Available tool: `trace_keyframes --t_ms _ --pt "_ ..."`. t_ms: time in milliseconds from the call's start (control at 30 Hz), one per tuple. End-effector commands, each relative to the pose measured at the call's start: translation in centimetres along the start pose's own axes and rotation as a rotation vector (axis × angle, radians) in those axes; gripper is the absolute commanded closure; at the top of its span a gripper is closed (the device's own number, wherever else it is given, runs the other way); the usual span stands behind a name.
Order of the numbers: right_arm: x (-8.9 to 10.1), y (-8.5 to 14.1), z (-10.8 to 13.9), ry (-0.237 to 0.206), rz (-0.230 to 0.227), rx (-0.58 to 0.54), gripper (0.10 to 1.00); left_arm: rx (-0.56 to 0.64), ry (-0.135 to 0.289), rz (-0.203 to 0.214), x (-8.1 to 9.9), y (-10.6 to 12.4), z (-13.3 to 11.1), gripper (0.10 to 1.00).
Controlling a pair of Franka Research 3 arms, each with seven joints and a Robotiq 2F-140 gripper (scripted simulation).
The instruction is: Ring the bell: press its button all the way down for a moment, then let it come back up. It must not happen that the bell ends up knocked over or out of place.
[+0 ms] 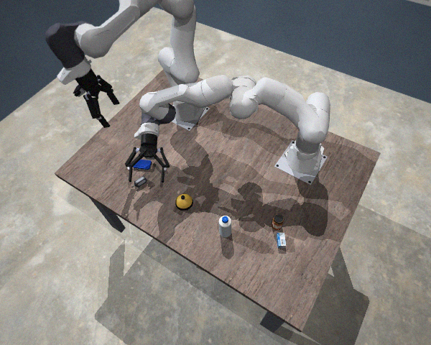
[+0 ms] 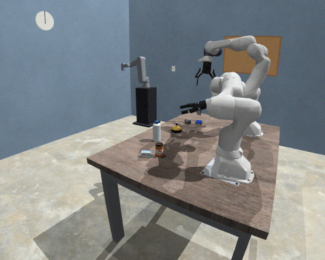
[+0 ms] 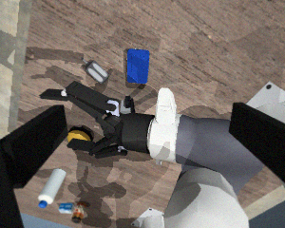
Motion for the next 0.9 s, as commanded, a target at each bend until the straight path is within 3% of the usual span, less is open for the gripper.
trace_keyframes --t_ms 0,533,600,633,867 --pt "0.0 0.0 0.0 0.000 0.000 0.000 0.098 0.000 0.000 0.000 0.0 0.0 0.0 0.098" --pt "0.0 0.0 0.0 0.000 0.000 0.000 0.098 0.000 0.000 0.000 0.0 0.0 0.0 0.098" --pt "-0.5 -0.7 -0.2 0.008 -0.012 0.024 0.098 0.000 0.000 0.000 0.0 0.0 0.0 0.098" --pt "-1.6 -2.2 -0.5 0.025 -0.035 0.073 0.098 0.001 0.000 -0.001 0.0 0.0 0.0 0.098" --pt "-1.6 -2.2 -0.5 0.025 -0.035 0.073 0.098 0.011 0.006 -0.024 -1.4 0.2 -0.6 0.098"
Point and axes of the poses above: on each arm, the point where the finger pads meet when closed, its own x axis back along the fingers, its own y axis across the jaws, z = x × y, the point moved 9 cm from there along x, back along the fingers, and after that the axes turned 1 degree about x, right-handed, at the moved point
